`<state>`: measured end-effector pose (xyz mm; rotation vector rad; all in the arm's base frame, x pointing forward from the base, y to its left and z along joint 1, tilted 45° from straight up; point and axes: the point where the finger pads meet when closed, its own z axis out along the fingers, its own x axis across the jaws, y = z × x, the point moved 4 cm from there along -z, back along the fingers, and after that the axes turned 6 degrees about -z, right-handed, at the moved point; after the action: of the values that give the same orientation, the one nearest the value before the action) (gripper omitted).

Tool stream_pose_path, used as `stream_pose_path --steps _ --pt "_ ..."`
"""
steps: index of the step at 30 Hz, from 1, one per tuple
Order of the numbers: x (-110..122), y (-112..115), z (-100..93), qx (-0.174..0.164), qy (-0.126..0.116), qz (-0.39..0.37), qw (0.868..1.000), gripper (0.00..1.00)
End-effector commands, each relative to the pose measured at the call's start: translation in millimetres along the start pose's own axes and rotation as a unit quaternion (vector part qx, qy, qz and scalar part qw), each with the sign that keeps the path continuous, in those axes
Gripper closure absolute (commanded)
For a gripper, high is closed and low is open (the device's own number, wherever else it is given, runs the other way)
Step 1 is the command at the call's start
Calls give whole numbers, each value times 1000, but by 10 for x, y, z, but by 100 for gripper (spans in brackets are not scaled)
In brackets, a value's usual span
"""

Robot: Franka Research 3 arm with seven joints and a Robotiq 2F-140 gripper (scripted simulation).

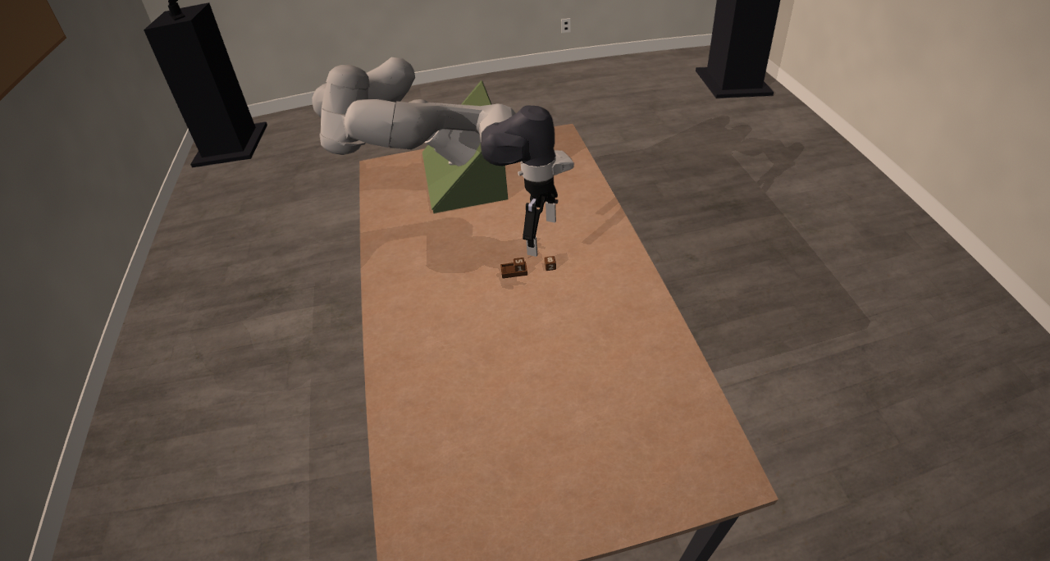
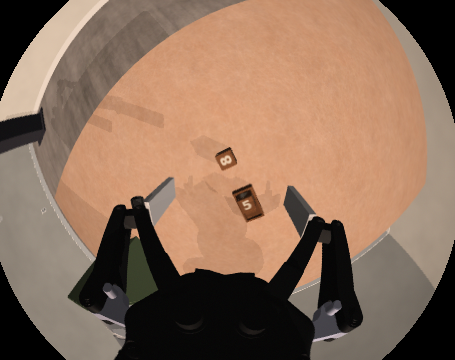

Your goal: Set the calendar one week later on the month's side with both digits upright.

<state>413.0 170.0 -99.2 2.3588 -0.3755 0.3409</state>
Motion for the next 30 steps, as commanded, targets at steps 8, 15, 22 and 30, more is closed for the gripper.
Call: stream_pose_path --steps 8,15,22,30 --pt "-15 -64 29 -4 -2 -130 992 0" --pt "-55 -131 52 -5 -3 -198 980 0" --pt "-86 -180 70 -5 -3 -249 969 0" --pt "-90 -186 72 -5 -3 -255 967 72"
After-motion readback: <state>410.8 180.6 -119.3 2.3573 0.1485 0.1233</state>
